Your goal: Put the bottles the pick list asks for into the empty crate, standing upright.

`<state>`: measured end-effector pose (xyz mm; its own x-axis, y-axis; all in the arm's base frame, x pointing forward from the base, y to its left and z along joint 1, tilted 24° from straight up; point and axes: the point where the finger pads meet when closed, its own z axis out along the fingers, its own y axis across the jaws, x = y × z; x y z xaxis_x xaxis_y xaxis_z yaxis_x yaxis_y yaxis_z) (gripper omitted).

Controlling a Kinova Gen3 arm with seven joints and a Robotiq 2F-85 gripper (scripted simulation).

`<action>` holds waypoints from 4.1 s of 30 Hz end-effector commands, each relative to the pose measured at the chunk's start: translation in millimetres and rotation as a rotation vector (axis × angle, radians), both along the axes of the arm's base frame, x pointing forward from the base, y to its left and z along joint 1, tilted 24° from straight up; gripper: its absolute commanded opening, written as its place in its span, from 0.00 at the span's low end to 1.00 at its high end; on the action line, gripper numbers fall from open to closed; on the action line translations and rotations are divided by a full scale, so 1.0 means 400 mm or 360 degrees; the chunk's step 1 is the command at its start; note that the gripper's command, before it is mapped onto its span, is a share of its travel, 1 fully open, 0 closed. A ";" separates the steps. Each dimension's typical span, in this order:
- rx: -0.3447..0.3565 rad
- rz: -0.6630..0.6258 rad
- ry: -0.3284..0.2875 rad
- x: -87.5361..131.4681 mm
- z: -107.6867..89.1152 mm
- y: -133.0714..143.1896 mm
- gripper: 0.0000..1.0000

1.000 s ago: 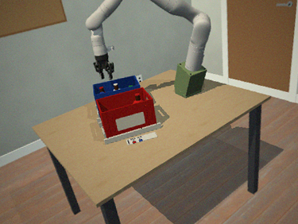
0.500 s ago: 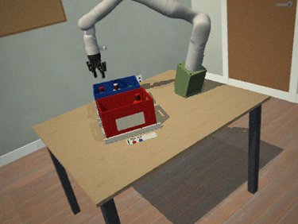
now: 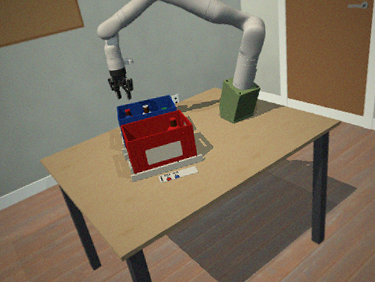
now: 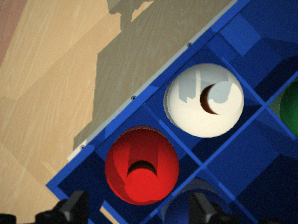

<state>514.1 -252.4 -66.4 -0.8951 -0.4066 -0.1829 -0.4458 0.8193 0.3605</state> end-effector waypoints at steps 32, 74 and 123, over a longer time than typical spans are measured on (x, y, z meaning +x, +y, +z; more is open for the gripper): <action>-0.0002 -0.0001 -0.0003 0.002 -0.089 0.038 0.67; -0.0002 -0.0001 -0.0003 0.002 -0.182 0.079 0.67; -0.0002 -0.0001 -0.0003 0.002 -0.173 0.076 0.37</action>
